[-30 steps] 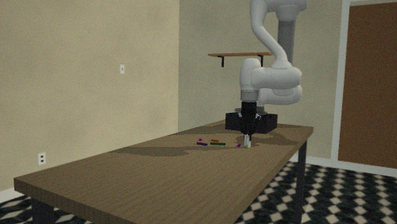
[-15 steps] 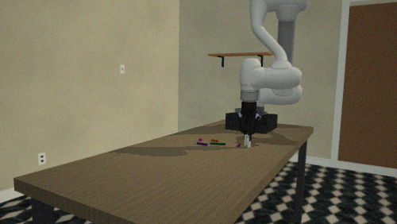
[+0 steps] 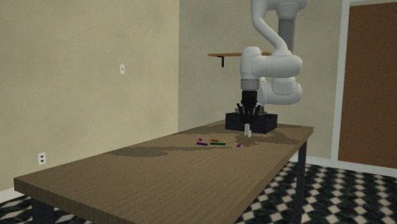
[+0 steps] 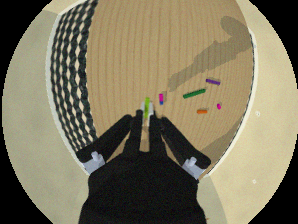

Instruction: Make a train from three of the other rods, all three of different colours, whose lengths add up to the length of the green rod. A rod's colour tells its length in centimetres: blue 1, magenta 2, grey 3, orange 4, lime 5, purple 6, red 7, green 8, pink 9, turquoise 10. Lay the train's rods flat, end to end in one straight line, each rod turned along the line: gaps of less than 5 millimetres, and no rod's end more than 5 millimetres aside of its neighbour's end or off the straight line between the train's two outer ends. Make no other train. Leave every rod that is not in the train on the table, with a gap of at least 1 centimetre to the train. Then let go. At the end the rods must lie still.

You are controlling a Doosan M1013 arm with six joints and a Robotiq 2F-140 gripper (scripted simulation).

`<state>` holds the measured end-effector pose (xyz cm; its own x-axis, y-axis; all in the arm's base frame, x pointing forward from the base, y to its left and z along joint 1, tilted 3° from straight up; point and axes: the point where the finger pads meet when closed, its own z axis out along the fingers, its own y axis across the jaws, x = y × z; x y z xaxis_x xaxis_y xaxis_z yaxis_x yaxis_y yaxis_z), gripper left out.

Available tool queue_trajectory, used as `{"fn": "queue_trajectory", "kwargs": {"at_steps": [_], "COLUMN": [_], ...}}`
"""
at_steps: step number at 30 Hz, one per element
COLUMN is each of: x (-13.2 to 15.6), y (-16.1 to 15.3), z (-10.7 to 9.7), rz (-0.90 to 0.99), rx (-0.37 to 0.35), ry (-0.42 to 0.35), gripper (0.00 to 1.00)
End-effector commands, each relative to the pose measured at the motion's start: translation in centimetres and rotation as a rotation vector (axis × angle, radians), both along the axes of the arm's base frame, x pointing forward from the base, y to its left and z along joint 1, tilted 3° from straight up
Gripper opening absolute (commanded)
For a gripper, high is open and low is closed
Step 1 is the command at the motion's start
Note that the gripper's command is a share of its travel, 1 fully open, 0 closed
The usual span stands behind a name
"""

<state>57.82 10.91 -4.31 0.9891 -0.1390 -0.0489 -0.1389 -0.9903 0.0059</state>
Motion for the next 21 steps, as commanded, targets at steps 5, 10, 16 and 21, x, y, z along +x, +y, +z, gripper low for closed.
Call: {"fn": "queue_trajectory", "kwargs": {"at_steps": [5, 10, 16, 21], "x": [0.2, 0.2, 0.2, 2.1], "y": [0.0, 0.0, 0.0, -1.5], "z": [4.0, 4.4, 4.4, 4.3], "rz": [0.000, 0.000, 0.000, 0.084], "rx": [0.000, 0.000, 0.000, 0.004], "ry": [0.000, 0.000, 0.000, 0.000], "gripper": [0.03, 0.03, 0.03, 0.03]}}
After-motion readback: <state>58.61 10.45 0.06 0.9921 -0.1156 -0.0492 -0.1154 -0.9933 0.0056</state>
